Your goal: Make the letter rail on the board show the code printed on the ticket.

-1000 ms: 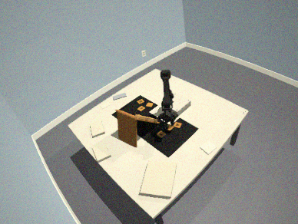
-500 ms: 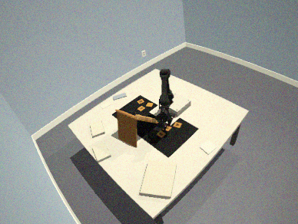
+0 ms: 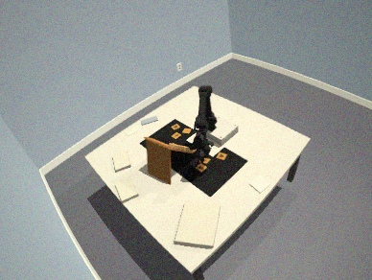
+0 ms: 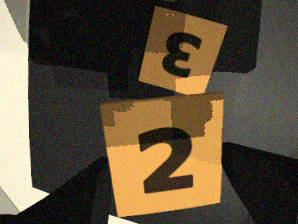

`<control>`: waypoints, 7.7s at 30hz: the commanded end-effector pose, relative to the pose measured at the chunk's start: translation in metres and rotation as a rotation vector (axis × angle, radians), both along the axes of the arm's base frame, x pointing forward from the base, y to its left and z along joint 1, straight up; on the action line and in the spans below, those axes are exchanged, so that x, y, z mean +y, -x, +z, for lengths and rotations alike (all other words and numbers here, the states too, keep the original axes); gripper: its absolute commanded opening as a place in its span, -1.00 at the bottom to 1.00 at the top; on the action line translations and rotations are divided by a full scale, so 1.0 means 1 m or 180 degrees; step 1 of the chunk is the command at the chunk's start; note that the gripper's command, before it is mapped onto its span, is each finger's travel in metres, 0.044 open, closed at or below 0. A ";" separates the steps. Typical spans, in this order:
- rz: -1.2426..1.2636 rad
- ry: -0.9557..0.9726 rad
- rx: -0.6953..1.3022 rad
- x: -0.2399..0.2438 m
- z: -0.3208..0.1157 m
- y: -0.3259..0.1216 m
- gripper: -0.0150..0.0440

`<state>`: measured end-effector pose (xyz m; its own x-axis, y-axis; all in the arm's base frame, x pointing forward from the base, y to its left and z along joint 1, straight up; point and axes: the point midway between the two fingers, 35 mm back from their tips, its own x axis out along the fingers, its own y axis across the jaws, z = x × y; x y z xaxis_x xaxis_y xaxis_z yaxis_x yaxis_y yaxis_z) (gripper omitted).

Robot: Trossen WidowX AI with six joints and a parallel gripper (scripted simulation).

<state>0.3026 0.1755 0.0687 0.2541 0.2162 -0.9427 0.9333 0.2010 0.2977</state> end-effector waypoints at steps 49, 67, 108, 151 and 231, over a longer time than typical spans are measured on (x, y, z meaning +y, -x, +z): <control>0.1698 0.0662 -0.2205 -0.032 0.137 -0.090 -0.49; 0.1982 0.1208 -0.2918 -0.058 0.194 -0.107 -0.49; 0.2941 0.2732 -0.2472 -0.281 0.183 -0.118 -0.49; 0.3822 0.2832 -0.2172 -0.444 0.092 -0.045 -0.49; 0.3790 0.2832 -0.2183 -0.412 0.077 -0.061 -0.49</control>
<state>0.3643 -0.2389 0.1445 0.7495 0.0710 -0.6582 -0.1180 0.9926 -0.0273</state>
